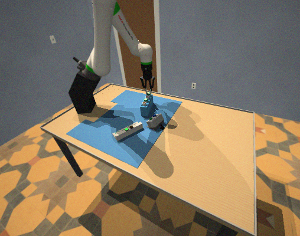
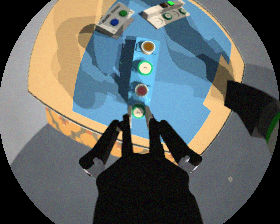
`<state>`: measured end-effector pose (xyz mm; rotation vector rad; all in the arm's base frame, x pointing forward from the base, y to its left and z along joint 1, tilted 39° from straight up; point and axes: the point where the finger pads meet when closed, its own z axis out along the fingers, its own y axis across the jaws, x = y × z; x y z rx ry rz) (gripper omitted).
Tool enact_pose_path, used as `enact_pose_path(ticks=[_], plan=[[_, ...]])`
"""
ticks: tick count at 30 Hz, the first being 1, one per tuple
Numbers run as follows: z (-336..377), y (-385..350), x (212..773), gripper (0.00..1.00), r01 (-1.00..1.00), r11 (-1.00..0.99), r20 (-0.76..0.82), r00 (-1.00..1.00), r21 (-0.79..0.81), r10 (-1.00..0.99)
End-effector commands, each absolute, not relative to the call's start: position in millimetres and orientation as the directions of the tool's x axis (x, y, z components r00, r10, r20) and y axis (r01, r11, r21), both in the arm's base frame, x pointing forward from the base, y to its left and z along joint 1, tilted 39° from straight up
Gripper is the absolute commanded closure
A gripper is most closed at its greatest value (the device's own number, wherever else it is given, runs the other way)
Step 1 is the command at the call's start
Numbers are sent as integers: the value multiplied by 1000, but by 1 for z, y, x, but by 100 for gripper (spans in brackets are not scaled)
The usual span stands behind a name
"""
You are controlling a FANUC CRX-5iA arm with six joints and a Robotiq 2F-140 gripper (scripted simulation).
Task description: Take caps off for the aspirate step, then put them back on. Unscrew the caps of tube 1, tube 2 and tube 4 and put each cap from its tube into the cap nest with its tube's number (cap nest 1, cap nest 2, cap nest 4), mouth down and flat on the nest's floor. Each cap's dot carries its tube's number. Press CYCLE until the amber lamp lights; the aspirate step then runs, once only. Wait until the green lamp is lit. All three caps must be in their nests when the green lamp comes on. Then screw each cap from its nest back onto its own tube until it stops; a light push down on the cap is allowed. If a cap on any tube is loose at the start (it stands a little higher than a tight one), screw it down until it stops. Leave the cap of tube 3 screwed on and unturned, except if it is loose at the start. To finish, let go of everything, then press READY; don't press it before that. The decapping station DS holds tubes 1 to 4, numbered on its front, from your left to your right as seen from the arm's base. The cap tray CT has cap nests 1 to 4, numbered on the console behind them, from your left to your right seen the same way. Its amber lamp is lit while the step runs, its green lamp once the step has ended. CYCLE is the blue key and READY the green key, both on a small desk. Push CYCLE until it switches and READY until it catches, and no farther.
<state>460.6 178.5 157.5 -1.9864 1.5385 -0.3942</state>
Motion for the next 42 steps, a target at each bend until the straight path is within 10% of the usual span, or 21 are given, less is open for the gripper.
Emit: enact_pose_path(ticks=[1, 10, 18, 19, 42], plan=[[157, 179, 461, 100, -804, 24, -212, 127, -594, -969], [157, 179, 461, 100, -780, 441, -448, -233, -444, -863], [157, 179, 461, 100, -780, 441, -448, -233, -444, -863], [157, 179, 461, 65, -780, 441, -448, -233, -444, -863], [157, 179, 461, 65, -805, 31, -216, 122, -592, -969]])
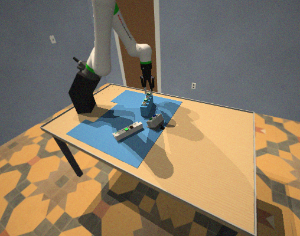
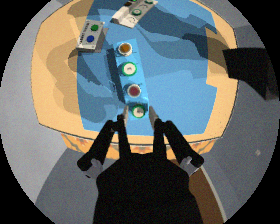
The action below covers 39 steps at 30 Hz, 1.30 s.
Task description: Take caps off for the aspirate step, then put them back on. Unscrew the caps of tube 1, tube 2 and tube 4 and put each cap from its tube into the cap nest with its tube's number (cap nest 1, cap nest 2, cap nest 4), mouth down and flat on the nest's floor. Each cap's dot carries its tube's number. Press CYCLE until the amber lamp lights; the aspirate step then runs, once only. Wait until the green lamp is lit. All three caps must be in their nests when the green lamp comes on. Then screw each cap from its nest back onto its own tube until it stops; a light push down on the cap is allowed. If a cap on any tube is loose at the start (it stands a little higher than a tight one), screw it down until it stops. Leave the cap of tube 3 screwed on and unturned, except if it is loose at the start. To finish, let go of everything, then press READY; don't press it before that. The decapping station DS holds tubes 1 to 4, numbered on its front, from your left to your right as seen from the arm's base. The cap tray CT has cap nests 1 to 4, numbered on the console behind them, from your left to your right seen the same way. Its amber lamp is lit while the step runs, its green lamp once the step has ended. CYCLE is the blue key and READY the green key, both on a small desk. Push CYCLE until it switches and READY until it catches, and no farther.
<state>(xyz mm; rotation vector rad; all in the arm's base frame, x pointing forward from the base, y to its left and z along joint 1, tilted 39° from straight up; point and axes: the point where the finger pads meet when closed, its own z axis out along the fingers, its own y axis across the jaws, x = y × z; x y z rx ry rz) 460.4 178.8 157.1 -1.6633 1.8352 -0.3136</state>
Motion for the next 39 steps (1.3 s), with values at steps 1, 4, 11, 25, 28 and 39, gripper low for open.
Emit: enact_pose_path(ticks=[1, 4, 11, 25, 28, 39], plan=[[157, 179, 461, 65, -800, -8, -192, 154, -601, -969], [157, 179, 461, 65, -775, -124, -119, 248, -619, -961], [157, 179, 460, 65, -711, -312, 7, 397, -630, -918], [157, 179, 460, 65, -592, -527, 161, 559, -610, -813], [157, 179, 460, 100, -592, -527, 161, 559, -610, -813], [157, 179, 460, 100, -619, -486, 130, 529, -617, -839]])
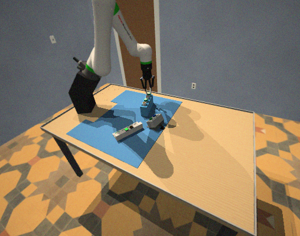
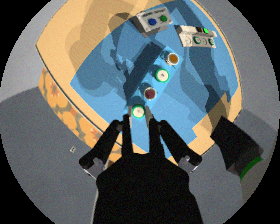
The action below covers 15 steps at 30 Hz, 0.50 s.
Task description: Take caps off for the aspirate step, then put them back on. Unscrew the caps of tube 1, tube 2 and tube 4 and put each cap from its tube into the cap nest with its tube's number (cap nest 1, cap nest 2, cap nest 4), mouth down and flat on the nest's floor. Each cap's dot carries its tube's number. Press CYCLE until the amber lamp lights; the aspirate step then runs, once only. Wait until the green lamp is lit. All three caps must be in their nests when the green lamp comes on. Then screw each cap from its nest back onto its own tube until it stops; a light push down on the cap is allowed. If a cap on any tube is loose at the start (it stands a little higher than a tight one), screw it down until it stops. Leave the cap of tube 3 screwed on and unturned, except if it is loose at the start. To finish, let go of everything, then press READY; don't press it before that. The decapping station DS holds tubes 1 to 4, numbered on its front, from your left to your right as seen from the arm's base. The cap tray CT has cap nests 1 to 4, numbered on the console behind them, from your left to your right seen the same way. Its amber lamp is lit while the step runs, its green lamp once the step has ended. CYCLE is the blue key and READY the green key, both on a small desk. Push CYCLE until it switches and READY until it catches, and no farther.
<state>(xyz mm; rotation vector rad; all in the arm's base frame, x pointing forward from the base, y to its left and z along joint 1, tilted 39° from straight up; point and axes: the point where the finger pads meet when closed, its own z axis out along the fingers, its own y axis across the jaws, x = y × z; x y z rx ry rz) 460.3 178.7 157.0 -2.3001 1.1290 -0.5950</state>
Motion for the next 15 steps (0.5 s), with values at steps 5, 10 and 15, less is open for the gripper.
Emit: enact_pose_path(ticks=[5, 10, 15], plan=[[157, 179, 461, 100, -691, -355, 36, 430, -629, -902], [157, 179, 461, 100, -776, -121, -120, 246, -619, -962], [157, 179, 461, 100, -813, 121, -270, 46, -570, -962]])
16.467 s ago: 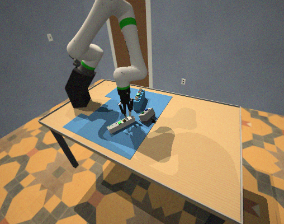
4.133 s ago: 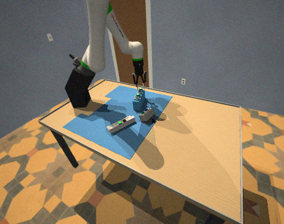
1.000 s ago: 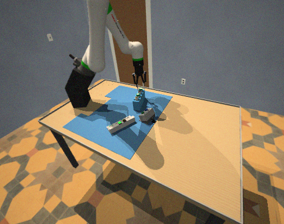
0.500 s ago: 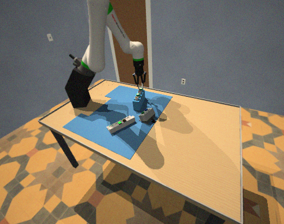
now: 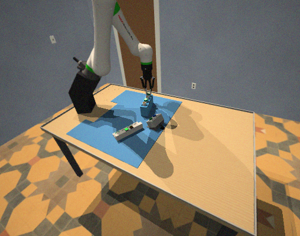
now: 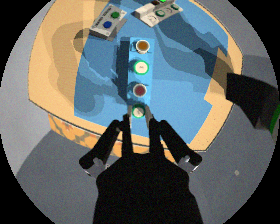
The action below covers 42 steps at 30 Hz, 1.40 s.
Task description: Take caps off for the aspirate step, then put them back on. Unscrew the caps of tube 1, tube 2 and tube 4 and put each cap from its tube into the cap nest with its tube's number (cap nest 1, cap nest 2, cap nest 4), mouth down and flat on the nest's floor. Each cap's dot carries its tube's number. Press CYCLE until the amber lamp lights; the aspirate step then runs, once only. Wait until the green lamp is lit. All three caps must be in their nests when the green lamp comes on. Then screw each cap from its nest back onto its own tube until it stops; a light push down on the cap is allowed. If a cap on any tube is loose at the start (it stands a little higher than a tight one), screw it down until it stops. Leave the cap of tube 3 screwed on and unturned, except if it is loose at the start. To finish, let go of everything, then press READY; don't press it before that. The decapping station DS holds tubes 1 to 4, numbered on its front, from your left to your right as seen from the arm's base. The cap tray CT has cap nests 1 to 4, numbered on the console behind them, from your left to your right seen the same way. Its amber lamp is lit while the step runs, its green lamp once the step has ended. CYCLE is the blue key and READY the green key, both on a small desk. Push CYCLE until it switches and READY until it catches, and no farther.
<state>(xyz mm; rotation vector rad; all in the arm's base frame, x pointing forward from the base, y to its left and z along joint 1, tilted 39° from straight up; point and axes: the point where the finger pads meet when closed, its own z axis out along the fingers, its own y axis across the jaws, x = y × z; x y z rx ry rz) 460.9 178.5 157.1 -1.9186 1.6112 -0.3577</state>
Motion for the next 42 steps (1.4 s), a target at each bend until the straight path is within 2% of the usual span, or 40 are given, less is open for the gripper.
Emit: enact_pose_path(ticks=[1, 4, 9, 16, 17, 29, 32, 36, 38, 41, 42], plan=[[157, 179, 461, 100, -814, 169, -298, 6, -556, -955], [157, 179, 461, 100, -813, 216, -325, -35, -540, -945], [156, 179, 461, 100, -780, 441, -448, -233, -444, -863], [156, 179, 461, 100, -780, 441, -448, -233, -444, -863], [156, 179, 461, 65, -780, 441, -448, -233, -444, -863], [156, 179, 461, 65, -780, 441, -448, -233, -444, -863], [157, 179, 461, 65, -813, 213, -324, -33, -541, -946], [157, 179, 461, 65, -808, 54, -230, 102, -587, -968], [157, 179, 461, 65, -808, 54, -230, 102, -587, -968], [157, 179, 461, 65, -762, -171, -87, 285, -625, -954], [157, 179, 461, 65, -757, -188, -77, 299, -626, -951]])
